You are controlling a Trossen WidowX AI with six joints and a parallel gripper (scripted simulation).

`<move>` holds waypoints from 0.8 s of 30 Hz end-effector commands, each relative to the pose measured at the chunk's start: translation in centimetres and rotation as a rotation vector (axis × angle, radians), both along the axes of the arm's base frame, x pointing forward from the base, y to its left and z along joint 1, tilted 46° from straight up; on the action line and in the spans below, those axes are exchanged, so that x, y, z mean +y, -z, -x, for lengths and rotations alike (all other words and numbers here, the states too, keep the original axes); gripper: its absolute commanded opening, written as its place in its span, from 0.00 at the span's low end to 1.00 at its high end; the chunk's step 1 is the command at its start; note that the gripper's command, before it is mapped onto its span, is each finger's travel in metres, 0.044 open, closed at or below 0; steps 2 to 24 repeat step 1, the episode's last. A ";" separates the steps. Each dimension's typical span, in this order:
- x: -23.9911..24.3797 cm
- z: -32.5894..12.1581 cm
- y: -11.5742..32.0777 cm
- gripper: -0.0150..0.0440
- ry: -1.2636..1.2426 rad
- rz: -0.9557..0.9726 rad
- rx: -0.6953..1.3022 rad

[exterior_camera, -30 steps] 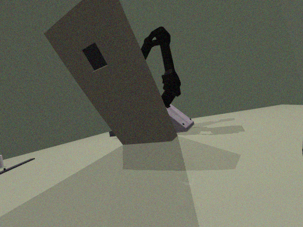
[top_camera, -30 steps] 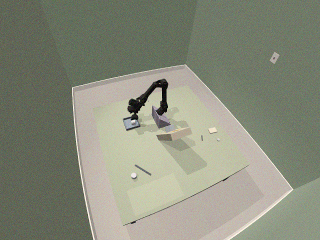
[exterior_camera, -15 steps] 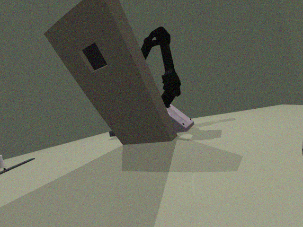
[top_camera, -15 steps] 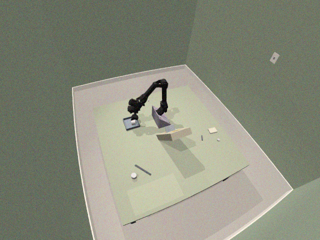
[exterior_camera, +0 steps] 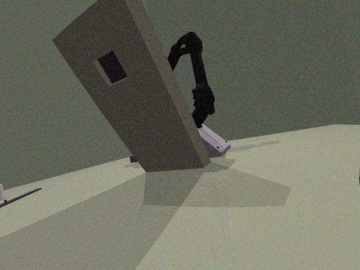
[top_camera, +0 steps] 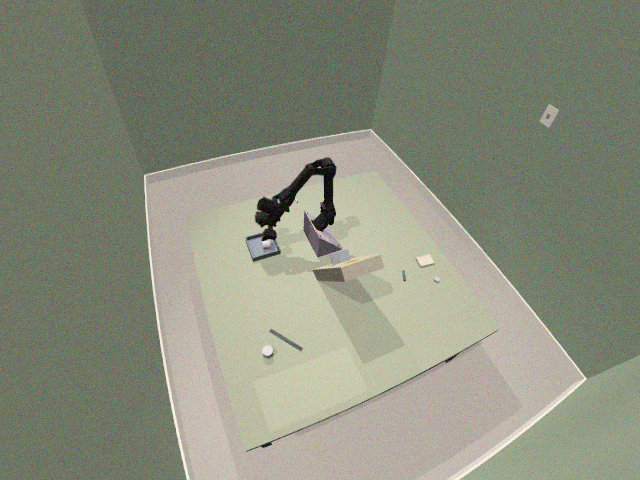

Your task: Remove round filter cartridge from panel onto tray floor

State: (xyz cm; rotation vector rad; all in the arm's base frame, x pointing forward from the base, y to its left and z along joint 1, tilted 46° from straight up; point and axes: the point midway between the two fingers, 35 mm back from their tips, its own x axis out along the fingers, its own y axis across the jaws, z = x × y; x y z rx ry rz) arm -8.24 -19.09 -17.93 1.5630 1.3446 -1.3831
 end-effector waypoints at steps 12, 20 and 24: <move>0.1 0.0 0.0 1.00 -0.001 -0.002 -0.001; 0.1 0.0 0.0 1.00 -0.001 -0.002 -0.001; 0.1 0.0 0.0 1.00 -0.001 -0.002 -0.001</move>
